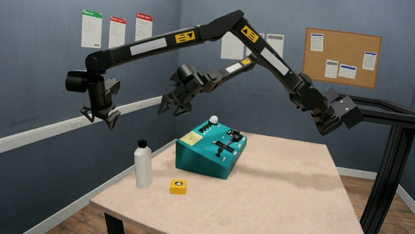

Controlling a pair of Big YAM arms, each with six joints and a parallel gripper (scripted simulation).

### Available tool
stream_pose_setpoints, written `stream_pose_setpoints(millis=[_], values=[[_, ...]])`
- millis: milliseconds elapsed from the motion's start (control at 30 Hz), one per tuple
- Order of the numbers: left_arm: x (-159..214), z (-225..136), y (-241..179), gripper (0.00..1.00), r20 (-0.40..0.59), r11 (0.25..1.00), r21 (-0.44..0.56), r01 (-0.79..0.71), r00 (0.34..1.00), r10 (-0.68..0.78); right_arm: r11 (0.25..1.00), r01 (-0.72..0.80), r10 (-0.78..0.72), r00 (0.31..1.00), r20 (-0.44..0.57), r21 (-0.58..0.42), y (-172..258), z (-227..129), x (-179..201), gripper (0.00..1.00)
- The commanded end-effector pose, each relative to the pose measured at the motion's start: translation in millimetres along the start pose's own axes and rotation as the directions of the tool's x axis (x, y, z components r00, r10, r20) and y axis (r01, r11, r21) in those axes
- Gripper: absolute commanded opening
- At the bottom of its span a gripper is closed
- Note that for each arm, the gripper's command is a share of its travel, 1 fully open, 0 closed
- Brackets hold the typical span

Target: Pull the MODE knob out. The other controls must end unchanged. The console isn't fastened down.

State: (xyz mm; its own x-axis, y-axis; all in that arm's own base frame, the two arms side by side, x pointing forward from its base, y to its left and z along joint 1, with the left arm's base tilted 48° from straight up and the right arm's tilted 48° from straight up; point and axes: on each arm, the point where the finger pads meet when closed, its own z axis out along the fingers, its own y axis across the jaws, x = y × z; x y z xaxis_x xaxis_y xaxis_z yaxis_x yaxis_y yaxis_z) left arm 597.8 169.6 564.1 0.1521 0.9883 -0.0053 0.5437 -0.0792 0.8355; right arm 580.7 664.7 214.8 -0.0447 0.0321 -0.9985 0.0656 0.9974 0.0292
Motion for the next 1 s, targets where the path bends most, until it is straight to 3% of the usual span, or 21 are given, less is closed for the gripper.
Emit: stream_pose_setpoints(millis=[0, 533, 667, 967], values=[[-4.2, -13.4, 9.5, 1.00, -0.007, 1.000, -0.025, -0.012, 1.000, 0.012, 1.000, -0.019, 0.020, 1.000, 0.010, -0.015, 7.1, -8.9, -13.6, 1.00], [-4.2, -13.4, 9.5, 1.00, -0.007, 1.000, -0.025, -0.012, 1.000, 0.012, 1.000, -0.019, 0.020, 1.000, 0.010, -0.015, 7.1, -8.9, -13.6, 1.00], [-3.0, -14.1, 9.3, 1.00, -0.010, 1.000, -0.026, -0.009, 1.000, 0.008, 0.999, -0.034, 0.034, 0.999, 0.025, -0.016, 3.8, -11.8, -29.6, 1.00], [27.3, -34.9, 3.4, 1.00, -0.083, 0.995, -0.062, 0.083, 0.993, -0.088, 0.999, 0.034, -0.034, 0.999, 0.025, -0.010, -29.9, -31.2, 18.1, 1.00]])
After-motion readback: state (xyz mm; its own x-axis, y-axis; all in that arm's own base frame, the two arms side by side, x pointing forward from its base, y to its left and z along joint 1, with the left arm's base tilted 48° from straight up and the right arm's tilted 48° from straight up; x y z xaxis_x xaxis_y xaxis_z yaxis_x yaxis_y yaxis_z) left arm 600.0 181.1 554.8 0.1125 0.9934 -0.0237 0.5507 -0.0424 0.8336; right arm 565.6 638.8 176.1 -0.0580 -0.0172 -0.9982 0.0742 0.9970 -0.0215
